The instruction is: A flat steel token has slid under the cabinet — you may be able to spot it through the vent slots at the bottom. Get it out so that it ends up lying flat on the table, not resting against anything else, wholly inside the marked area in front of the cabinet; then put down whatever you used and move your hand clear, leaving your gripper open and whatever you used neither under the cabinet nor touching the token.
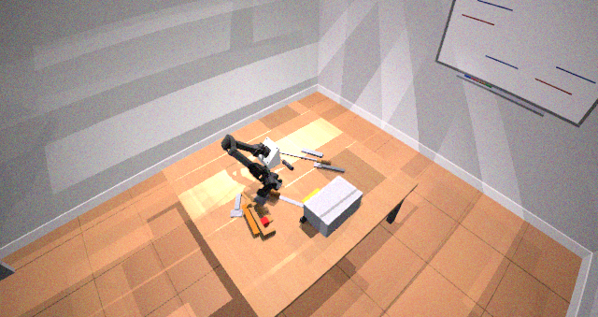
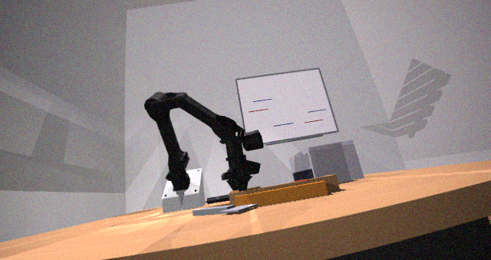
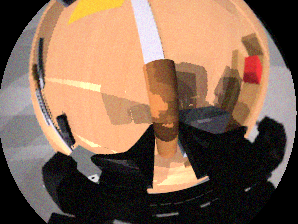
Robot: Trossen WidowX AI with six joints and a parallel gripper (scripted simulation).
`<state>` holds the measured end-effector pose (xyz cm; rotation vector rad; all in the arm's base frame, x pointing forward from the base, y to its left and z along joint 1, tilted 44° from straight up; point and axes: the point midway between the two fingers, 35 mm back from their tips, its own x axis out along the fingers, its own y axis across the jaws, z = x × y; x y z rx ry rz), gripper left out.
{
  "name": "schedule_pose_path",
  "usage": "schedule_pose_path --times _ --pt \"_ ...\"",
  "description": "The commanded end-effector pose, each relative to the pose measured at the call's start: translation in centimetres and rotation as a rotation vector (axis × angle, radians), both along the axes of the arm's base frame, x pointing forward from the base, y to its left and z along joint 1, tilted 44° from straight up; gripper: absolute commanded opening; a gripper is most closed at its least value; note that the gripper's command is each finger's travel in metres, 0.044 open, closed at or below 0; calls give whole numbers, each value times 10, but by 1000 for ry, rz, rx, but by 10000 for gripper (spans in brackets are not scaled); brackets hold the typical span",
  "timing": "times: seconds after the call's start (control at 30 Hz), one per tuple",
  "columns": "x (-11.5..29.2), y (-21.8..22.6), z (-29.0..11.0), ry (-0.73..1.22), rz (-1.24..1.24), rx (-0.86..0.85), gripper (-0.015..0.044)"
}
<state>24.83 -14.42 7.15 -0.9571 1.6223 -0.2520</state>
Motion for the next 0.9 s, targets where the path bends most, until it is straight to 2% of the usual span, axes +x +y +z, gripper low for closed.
schedule_pose_path --times 0.0,0.87 --pt "-4 -2 3 -6 -1 -9 0" --pt "-27 -9 10 0 4 -10 0"
